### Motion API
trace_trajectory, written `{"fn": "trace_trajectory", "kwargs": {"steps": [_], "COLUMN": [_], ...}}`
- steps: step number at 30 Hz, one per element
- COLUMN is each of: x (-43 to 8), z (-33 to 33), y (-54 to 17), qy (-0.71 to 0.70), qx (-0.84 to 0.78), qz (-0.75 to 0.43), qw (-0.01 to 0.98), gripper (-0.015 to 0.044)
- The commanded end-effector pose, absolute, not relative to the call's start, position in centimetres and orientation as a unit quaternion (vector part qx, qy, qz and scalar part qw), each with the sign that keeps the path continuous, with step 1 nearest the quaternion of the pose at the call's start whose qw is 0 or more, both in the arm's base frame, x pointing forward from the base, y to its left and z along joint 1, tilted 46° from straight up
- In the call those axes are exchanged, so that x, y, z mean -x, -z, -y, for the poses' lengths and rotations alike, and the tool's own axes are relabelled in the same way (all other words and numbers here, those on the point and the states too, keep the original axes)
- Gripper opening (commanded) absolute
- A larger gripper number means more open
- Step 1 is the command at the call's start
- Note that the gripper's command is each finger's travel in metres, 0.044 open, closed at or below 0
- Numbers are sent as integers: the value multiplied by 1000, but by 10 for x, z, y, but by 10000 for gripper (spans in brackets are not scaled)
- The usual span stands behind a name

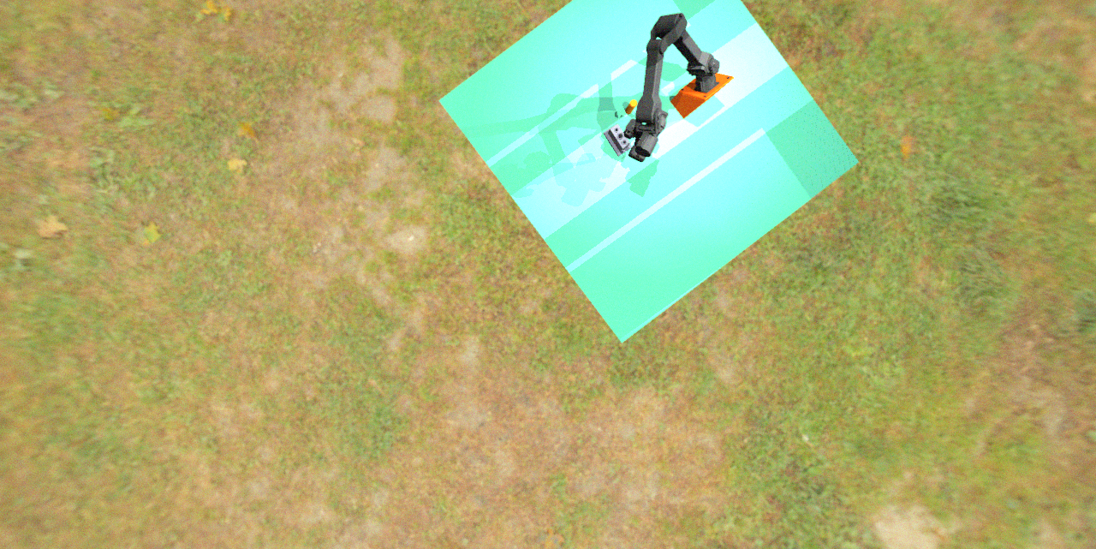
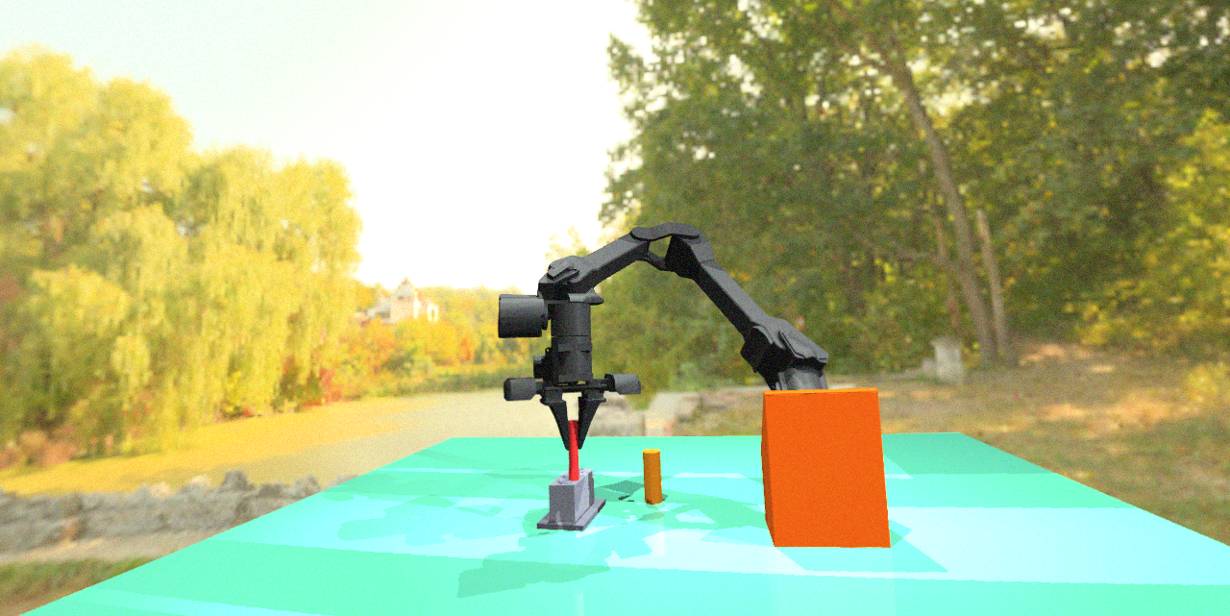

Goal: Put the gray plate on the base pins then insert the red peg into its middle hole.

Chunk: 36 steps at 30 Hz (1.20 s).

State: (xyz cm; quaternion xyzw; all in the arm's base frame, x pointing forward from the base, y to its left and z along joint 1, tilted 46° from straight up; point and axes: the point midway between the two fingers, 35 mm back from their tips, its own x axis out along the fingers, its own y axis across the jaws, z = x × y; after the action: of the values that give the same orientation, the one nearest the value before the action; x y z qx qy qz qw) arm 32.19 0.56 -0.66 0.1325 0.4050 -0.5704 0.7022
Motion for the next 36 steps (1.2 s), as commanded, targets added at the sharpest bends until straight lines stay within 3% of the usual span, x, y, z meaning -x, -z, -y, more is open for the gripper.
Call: {"fn": "trace_trajectory", "kwargs": {"steps": [1,36], "x": [-327,-344], "z": [2,47], "y": [-3,-47], "qy": [570,579], "qx": [-130,-122], "qz": [-402,-395], "qw": [704,703], "gripper": [0,0]}}
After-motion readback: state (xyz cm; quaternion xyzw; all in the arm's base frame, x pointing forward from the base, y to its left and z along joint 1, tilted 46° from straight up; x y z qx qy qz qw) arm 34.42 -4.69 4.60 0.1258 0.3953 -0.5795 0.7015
